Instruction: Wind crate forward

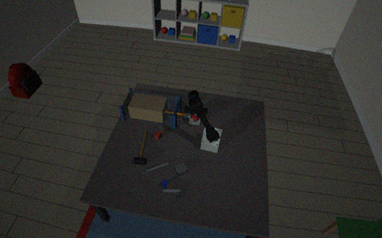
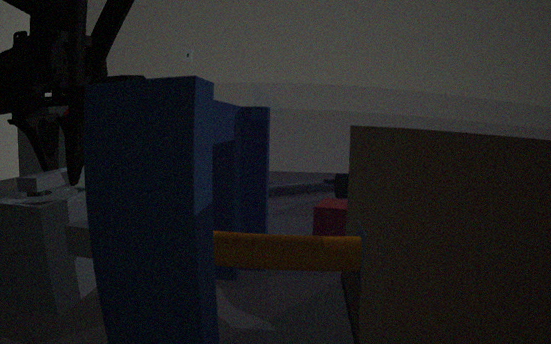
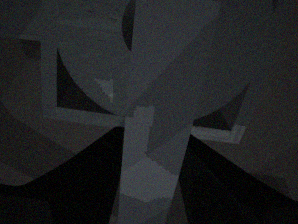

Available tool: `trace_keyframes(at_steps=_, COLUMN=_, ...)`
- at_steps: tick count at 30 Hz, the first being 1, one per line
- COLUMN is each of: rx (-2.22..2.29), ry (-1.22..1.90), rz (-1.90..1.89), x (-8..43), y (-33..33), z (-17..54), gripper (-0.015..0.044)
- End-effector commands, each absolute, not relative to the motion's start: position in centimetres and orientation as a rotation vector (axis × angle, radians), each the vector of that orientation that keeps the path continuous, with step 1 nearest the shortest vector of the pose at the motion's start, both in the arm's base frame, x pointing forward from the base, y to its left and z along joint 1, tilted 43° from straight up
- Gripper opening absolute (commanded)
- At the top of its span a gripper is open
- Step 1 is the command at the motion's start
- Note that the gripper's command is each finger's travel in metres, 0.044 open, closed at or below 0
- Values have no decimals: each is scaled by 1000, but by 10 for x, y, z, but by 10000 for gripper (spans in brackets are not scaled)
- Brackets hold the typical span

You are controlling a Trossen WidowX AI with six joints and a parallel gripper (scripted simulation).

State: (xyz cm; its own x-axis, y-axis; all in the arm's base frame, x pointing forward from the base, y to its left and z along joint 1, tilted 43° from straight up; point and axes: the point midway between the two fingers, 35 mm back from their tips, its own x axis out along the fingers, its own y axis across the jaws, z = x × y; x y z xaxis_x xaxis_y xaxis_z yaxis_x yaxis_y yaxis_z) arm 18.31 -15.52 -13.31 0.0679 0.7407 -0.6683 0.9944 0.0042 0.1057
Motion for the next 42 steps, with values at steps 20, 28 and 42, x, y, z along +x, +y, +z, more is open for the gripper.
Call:
trace_keyframes(at_steps=20, rx=1706, ry=1736, rz=-491, x=180, y=-153, z=-137, gripper=0)
trace_keyframes(at_steps=28, rx=1703, ry=1736, rz=-488, x=180, y=-153, z=-137, gripper=0)
trace_keyframes(at_steps=42, rx=1758, ry=1731, rz=-550, x=183, y=-152, z=-136, gripper=0)
